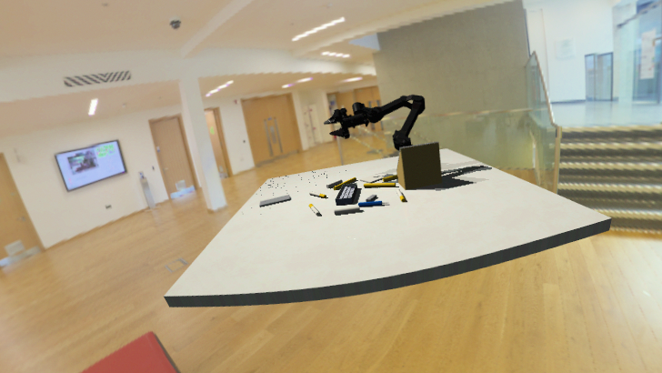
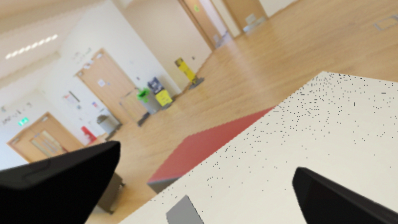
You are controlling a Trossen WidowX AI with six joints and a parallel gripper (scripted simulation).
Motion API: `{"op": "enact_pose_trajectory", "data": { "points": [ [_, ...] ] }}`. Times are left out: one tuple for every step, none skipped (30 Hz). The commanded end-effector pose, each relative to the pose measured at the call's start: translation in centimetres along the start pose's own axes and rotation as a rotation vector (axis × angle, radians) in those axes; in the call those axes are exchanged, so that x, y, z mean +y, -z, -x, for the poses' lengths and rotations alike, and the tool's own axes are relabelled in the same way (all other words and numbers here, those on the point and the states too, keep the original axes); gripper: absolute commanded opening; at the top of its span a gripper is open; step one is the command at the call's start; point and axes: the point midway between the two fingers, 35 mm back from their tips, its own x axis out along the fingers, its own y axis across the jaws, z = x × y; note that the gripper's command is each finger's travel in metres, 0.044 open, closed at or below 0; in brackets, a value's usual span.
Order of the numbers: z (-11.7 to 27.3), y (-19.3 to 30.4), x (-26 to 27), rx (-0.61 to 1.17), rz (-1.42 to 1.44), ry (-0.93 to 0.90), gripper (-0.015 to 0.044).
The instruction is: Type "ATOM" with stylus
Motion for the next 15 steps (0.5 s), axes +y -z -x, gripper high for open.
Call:
{"op": "enact_pose_trajectory", "data": {
  "points": [
    [-0.1, 0.2, 0.1, 0.009, 0.002, -0.002, 0.0414],
    [-0.6, 1.0, 0.5, 0.038, 0.007, -0.009, 0.0387],
    [-1.2, 2.2, 1.1, 0.085, 0.016, -0.020, 0.0361],
    [-1.9, 3.7, 1.8, 0.142, 0.030, -0.034, 0.0335],
    [-2.5, 4.9, 2.2, 0.195, 0.020, -0.033, 0.0309],
    [-3.1, 6.1, 2.5, 0.245, 0.005, -0.026, 0.0282],
    [-3.6, 7.2, 2.8, 0.295, -0.008, -0.019, 0.0256],
    [-4.0, 8.4, 3.1, 0.344, -0.019, -0.011, 0.0230],
    [-4.5, 9.8, 3.4, 0.402, -0.030, 0.001, 0.0204],
    [-4.9, 11.3, 3.9, 0.464, -0.039, 0.014, 0.0177],
    [-5.3, 12.9, 4.3, 0.525, -0.045, 0.030, 0.0151],
    [-5.5, 14.4, 4.7, 0.584, -0.048, 0.046, 0.0125],
    [-5.7, 15.9, 5.1, 0.643, -0.048, 0.064, 0.0099],
    [-5.7, 17.5, 5.5, 0.700, -0.045, 0.084, 0.0072],
    [-5.7, 19.0, 5.9, 0.756, -0.039, 0.105, 0.0046]
  ]
}}
